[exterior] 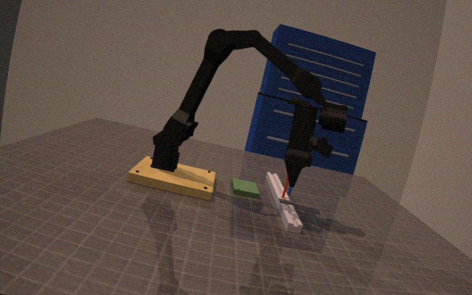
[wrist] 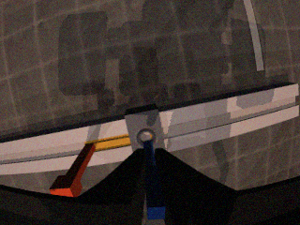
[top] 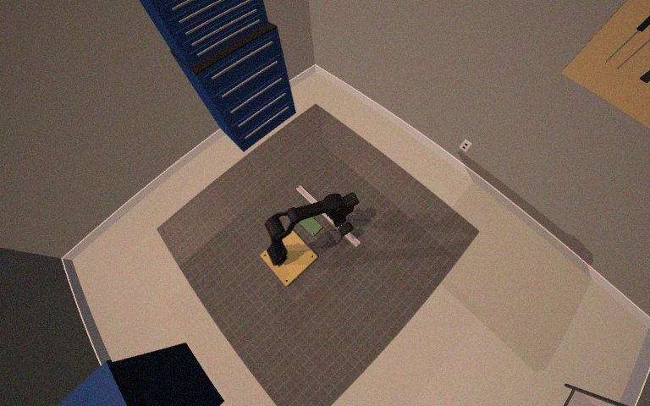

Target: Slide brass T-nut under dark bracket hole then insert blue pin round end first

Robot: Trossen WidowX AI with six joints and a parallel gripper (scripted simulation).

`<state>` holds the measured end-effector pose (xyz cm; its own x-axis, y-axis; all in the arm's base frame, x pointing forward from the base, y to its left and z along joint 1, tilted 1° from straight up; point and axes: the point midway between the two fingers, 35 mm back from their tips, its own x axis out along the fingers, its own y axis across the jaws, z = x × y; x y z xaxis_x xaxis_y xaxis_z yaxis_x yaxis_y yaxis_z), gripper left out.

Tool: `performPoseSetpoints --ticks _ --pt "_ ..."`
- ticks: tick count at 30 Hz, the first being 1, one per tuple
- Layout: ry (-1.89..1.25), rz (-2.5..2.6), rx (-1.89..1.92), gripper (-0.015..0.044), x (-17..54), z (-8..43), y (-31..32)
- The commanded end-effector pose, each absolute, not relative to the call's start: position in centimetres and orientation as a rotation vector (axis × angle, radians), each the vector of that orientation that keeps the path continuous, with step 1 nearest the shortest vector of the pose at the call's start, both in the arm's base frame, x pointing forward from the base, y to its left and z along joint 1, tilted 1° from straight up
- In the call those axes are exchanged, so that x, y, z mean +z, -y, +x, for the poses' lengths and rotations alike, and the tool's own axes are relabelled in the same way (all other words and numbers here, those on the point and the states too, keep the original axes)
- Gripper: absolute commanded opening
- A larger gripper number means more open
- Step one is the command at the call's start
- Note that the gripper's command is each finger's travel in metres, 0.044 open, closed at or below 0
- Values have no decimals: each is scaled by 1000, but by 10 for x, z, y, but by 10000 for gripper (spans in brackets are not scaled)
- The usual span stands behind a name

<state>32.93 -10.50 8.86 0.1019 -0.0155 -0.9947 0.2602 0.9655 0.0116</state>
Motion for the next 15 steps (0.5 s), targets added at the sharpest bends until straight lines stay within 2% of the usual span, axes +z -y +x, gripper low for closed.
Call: performPoseSetpoints --ticks 1,15 --pt "-1466 207 -202 -150 85 327 104" --pt "-1466 207 -201 -150 85 330 104"
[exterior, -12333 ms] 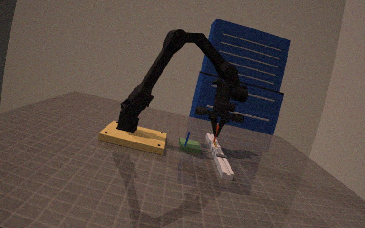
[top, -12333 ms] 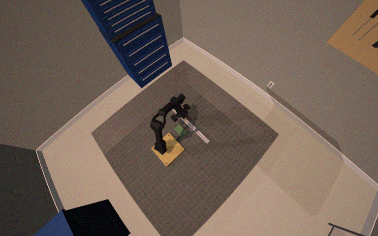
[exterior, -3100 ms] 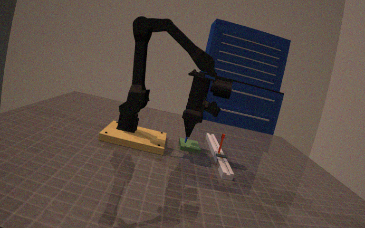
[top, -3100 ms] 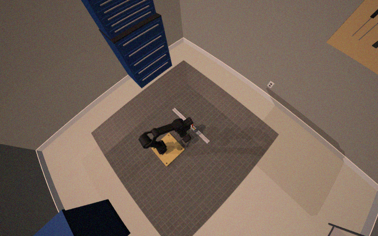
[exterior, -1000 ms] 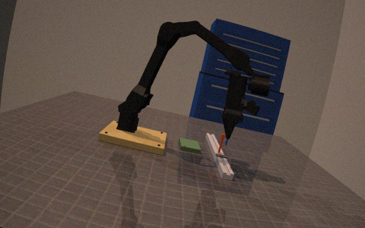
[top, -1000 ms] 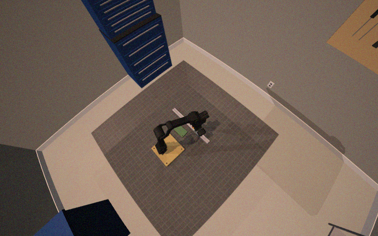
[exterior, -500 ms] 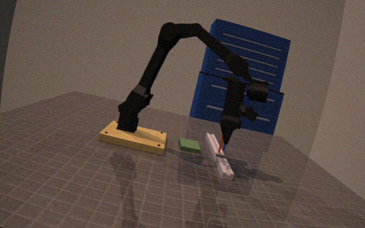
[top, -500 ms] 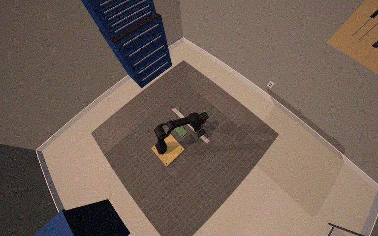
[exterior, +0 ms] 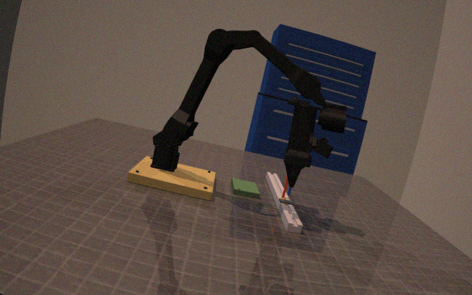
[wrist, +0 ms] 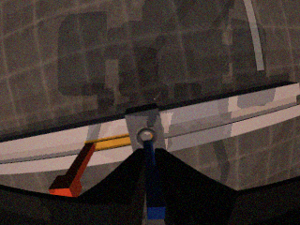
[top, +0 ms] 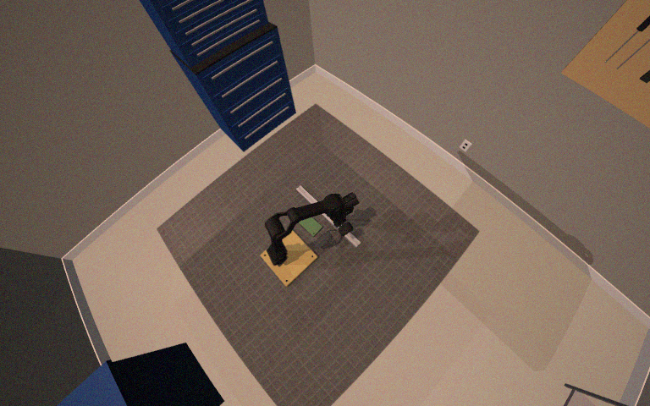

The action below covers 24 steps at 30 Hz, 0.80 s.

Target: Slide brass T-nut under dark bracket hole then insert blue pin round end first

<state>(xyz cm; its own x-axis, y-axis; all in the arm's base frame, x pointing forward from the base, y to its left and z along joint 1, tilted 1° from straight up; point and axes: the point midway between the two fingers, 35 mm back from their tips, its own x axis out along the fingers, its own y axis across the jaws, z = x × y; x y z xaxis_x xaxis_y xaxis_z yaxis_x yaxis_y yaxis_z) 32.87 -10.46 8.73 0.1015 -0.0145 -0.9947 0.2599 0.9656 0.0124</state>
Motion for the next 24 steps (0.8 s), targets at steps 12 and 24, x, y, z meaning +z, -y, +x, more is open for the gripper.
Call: performPoseSetpoints --ticks 12,24 --pt "-1466 207 -201 -150 83 325 103" --pt "-1466 205 -201 -150 69 328 102"
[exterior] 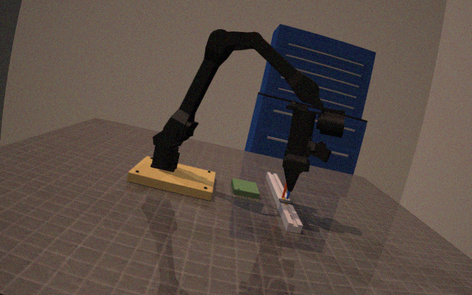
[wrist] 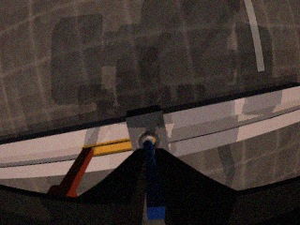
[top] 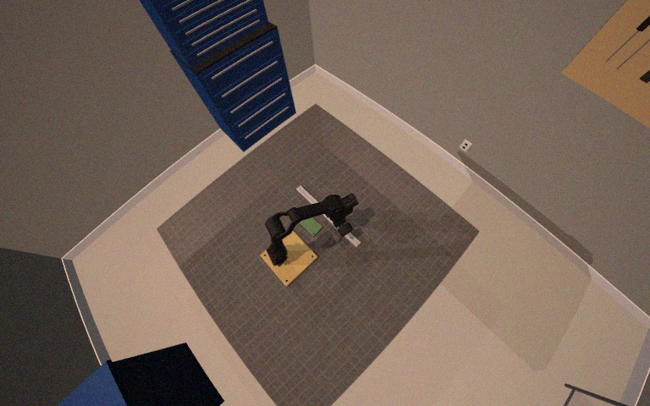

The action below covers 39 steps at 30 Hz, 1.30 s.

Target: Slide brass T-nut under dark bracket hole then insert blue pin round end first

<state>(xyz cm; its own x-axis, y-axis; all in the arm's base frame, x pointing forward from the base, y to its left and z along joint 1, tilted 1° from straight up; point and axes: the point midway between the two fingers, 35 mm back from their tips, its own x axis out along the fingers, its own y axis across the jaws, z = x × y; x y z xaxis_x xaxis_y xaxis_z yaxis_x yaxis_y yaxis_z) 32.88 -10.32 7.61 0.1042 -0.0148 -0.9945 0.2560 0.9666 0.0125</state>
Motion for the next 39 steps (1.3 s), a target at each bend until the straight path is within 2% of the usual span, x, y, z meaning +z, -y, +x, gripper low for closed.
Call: performPoseSetpoints --ticks 1,39 --pt "-1466 205 -201 -150 69 328 102" --pt "-1458 199 -202 -150 62 327 103"
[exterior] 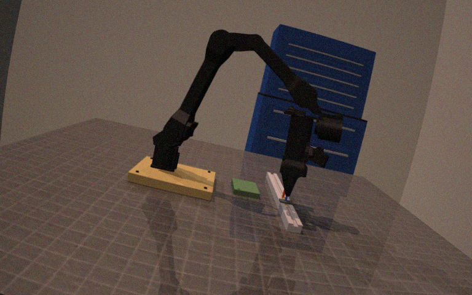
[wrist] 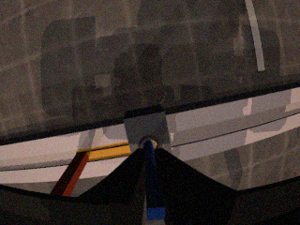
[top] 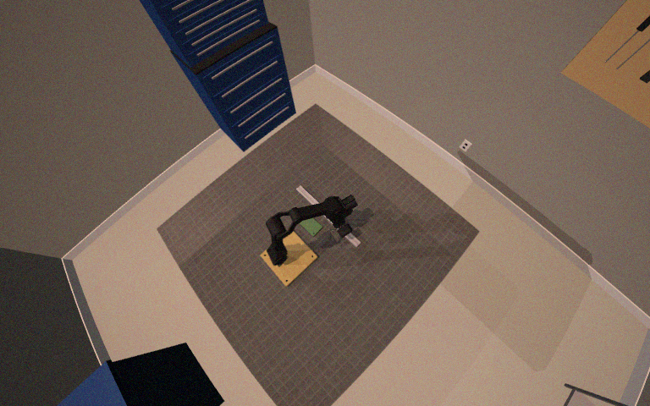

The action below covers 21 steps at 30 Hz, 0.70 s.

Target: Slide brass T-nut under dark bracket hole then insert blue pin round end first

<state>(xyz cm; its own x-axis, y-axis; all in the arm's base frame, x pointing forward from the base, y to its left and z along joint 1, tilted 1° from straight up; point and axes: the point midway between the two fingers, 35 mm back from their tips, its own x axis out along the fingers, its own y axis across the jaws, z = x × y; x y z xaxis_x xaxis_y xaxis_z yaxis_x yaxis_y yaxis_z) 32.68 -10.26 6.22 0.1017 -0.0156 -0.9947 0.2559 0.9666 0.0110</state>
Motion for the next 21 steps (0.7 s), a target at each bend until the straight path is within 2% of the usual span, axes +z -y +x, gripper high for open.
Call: performPoseSetpoints --ticks 1,21 --pt "-1458 199 -202 -150 62 327 103" --pt "-1495 201 -204 -150 62 329 103"
